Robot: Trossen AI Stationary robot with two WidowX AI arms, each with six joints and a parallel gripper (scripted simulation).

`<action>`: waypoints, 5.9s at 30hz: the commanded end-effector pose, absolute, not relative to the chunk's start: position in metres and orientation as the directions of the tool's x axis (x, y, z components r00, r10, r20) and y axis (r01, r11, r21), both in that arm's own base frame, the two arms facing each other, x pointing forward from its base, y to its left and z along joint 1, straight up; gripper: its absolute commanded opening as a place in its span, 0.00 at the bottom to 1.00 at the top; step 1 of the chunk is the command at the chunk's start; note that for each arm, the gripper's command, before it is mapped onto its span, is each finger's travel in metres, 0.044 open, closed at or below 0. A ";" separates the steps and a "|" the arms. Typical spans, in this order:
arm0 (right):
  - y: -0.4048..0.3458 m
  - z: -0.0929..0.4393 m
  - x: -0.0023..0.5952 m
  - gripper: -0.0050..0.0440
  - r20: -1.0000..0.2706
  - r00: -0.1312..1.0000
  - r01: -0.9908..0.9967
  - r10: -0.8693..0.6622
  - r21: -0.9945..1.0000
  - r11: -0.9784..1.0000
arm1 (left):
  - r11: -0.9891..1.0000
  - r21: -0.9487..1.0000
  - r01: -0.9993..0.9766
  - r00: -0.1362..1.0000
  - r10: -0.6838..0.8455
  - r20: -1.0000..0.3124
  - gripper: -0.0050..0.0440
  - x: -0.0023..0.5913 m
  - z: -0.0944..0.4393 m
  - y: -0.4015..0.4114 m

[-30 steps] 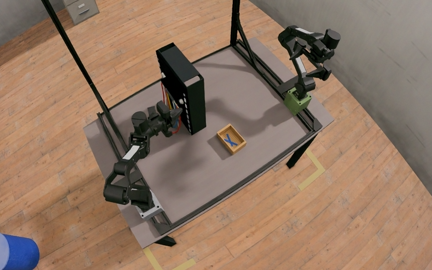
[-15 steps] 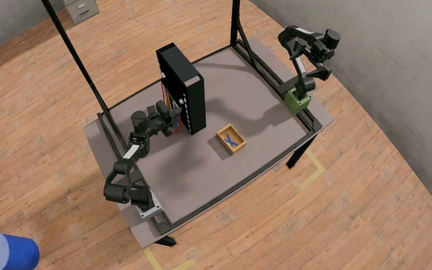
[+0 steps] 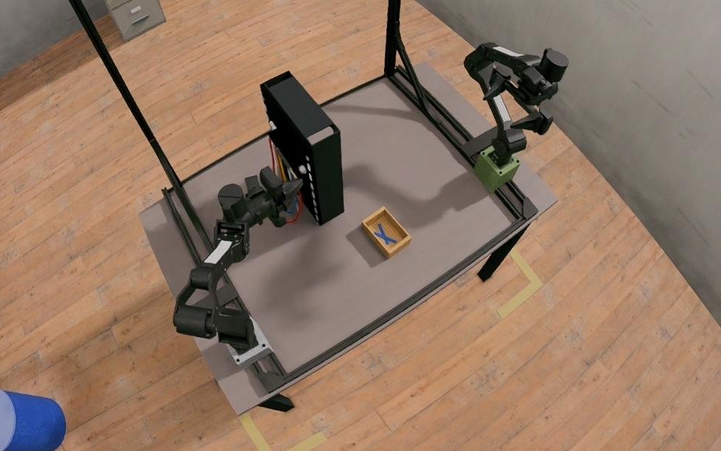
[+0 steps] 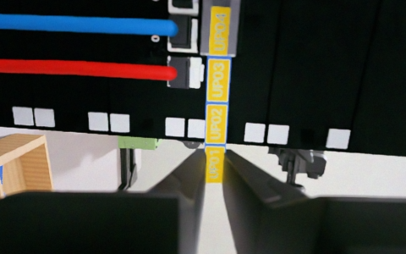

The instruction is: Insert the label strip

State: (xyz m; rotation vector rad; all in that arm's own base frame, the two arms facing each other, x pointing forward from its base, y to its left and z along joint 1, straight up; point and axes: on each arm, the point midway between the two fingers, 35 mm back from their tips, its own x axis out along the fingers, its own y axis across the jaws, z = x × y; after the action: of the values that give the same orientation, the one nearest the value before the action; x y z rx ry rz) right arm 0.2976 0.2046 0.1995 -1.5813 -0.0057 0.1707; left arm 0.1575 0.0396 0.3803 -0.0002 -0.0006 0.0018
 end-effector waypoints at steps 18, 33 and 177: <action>0.213 0.213 0.299 0.00 -0.078 0.990 -0.080 0.116 -0.997 0.014 | 1.000 0.006 -0.002 1.000 0.002 0.002 1.00 0.157 0.383 0.039; 0.211 0.207 0.298 0.00 -0.090 0.990 -0.090 0.113 -0.996 -0.002 | 1.000 0.006 -0.002 1.000 0.002 0.002 1.00 0.157 0.383 0.039; 0.204 0.206 0.301 0.00 -0.075 0.997 0.075 0.012 0.997 -0.017 | 1.000 0.006 -0.002 1.000 0.002 0.002 1.00 0.157 0.383 0.039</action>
State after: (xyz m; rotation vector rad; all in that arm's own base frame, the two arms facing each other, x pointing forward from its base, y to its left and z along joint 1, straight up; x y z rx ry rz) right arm 0.2992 0.1961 0.1946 -4.7087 -0.2399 0.2012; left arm 0.1575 0.0396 0.3803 -0.0003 -0.0006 0.0018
